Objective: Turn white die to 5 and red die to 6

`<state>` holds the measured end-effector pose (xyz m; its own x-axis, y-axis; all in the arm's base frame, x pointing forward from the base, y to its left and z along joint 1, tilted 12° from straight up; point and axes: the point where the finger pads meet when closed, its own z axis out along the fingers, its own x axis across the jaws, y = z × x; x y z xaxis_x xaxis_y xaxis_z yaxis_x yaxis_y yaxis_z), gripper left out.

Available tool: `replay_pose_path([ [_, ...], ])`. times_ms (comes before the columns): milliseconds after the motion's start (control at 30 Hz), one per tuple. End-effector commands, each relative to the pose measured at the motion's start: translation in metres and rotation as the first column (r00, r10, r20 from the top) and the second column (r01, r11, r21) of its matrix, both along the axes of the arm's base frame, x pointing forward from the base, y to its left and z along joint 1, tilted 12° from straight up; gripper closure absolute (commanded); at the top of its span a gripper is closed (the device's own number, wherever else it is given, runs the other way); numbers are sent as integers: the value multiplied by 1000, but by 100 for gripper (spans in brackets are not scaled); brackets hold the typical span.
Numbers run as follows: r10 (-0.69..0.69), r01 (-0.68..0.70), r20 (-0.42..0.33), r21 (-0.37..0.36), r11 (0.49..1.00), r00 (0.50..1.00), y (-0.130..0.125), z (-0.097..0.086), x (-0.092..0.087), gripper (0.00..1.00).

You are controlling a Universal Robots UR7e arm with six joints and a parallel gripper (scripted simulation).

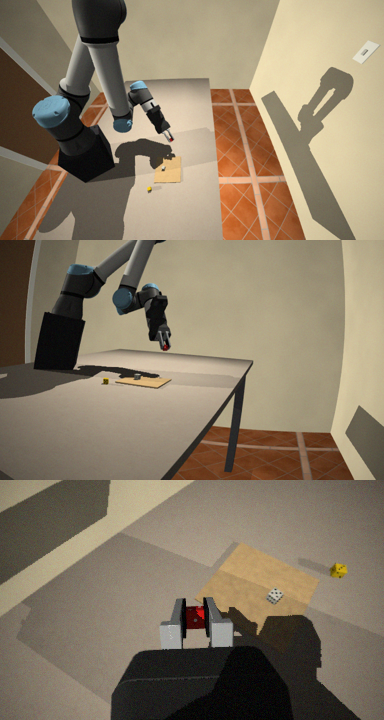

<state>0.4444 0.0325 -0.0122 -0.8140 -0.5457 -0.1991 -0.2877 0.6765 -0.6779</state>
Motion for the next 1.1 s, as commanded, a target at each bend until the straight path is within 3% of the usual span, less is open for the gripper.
replay_pose_path([
  [0,-26,38,93,-126,991,995,2,0,-2,66],
  [200,-37,71,157,-213,974,987,4,0,-2,66],
  [433,-41,88,187,-251,964,981,4,0,-3,66],
  [1067,-42,95,198,-265,960,979,5,-7,-3,66],
])
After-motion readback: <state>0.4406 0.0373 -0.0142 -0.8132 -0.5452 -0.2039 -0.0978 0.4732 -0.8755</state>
